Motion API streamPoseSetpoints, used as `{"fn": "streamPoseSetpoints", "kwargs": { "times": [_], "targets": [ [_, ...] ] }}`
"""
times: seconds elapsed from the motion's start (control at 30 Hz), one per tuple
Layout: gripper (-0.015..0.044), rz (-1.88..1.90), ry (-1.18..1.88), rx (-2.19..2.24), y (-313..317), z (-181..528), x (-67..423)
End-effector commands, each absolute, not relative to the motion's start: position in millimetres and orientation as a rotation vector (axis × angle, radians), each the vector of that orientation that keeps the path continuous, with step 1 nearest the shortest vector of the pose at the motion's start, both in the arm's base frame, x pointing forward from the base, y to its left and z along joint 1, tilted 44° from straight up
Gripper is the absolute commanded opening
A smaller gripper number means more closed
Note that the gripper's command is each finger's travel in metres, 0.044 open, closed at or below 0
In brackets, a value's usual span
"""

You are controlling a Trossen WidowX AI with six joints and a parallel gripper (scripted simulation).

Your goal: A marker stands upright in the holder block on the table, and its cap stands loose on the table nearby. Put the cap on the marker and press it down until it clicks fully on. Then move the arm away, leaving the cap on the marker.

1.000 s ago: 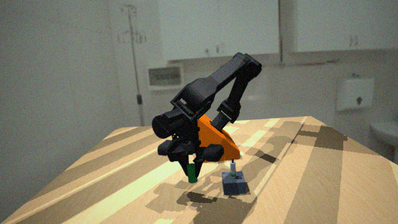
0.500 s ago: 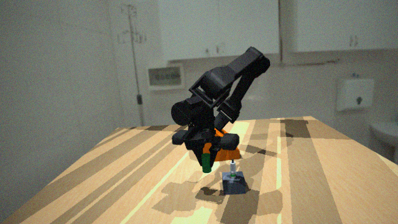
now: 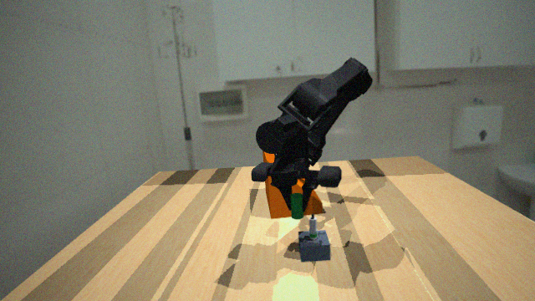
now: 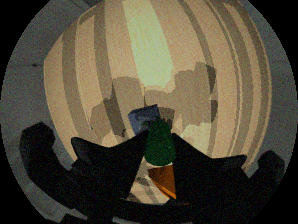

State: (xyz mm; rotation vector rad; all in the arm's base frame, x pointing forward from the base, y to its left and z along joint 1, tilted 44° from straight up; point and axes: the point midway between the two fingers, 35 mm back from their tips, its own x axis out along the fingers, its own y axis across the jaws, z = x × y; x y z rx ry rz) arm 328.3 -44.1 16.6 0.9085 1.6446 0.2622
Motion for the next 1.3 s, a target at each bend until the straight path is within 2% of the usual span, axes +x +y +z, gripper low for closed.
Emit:
{"fn": "streamPoseSetpoints", "kwargs": {
  "times": [0.0,0.33,1.27],
  "targets": [
    [0.0,0.261,1.64,0.918,-39.1,29.3,323.8],
    [0.0,0.262,1.641,0.919,-27.5,52.5,313.1],
    [0.0,0.262,1.641,0.919,-3.2,26.1,313.9]
  ]
}}
